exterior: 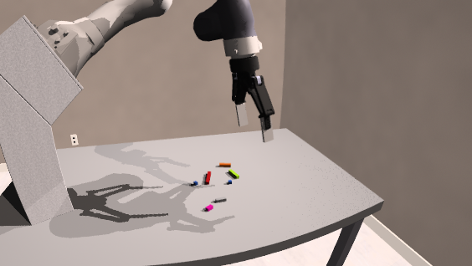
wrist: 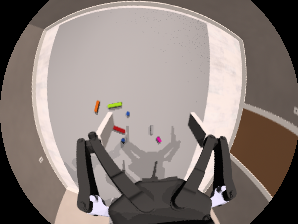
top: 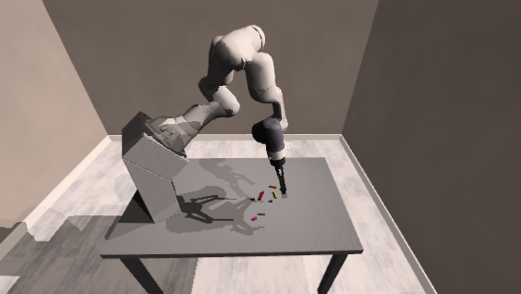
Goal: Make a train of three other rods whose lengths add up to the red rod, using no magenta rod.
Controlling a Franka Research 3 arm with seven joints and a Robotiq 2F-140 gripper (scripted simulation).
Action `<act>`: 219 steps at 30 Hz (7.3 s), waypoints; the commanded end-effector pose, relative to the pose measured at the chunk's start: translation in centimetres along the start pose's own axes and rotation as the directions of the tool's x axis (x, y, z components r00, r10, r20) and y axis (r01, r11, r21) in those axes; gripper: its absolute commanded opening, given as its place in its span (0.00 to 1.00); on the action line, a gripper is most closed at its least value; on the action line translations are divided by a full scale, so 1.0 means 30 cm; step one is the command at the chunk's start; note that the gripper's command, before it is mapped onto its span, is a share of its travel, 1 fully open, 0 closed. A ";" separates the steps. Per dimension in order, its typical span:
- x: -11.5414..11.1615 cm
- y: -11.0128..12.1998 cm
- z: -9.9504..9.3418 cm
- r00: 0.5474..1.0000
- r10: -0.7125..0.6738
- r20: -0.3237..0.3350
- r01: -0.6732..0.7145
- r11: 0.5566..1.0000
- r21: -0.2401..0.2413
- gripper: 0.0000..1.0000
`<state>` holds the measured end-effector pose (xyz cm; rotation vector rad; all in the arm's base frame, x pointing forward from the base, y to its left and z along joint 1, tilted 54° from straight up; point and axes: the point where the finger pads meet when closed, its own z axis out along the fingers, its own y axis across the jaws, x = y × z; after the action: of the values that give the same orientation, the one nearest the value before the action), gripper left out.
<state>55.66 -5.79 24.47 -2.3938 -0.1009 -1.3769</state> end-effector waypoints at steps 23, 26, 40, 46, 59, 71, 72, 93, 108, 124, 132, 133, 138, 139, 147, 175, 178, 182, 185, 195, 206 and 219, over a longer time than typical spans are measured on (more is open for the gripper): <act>-0.112 0.015 0.053 1.000 0.005 0.002 -0.005 1.000 0.002 1.00; -0.112 0.015 0.053 1.000 0.005 0.002 -0.005 1.000 0.002 1.00; -0.175 0.016 0.079 1.000 0.016 0.009 -0.016 1.000 0.005 1.00; -0.241 0.013 0.105 0.999 0.026 0.020 -0.026 1.000 0.009 1.00; -0.309 0.005 0.129 0.999 0.034 0.032 -0.035 0.999 0.012 1.00; -0.377 -0.006 0.150 0.998 0.042 0.046 -0.043 0.999 0.016 1.00; -0.377 -0.006 0.150 0.998 0.042 0.046 -0.043 0.999 0.016 1.00; -0.574 -0.053 0.197 0.994 0.057 0.092 -0.059 0.998 0.026 1.00; -0.735 -0.103 0.218 0.989 0.062 0.137 -0.067 0.997 0.035 1.00; -0.868 -0.151 0.223 0.982 0.061 0.177 -0.070 0.997 0.044 1.00; -0.914 -0.168 0.222 0.980 0.060 0.192 -0.070 0.996 0.047 1.00; -0.914 -0.168 0.222 0.980 0.060 0.192 -0.070 0.996 0.047 1.00; -0.914 -0.168 0.222 0.980 0.060 0.192 -0.070 0.996 0.047 1.00; -0.914 -0.168 0.222 0.980 0.060 0.192 -0.070 0.996 0.047 1.00; -0.914 -0.168 0.222 0.980 0.060 0.192 -0.070 0.996 0.047 1.00; -0.914 -0.168 0.222 0.980 0.060 0.192 -0.070 0.996 0.047 1.00; -0.914 -0.168 0.222 0.980 0.060 0.192 -0.070 0.996 0.047 1.00; -0.914 -0.168 0.222 0.980 0.060 0.192 -0.070 0.996 0.047 1.00; -0.914 -0.168 0.222 0.980 0.060 0.192 -0.070 0.996 0.047 1.00; -0.914 -0.168 0.222 0.980 0.060 0.192 -0.070 0.996 0.047 1.00; -0.914 -0.168 0.222 0.980 0.060 0.192 -0.070 0.996 0.047 1.00; -0.914 -0.168 0.222 0.980 0.060 0.192 -0.070 0.996 0.047 1.00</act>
<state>45.74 4.41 -0.34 -2.4568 -0.0955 -1.0974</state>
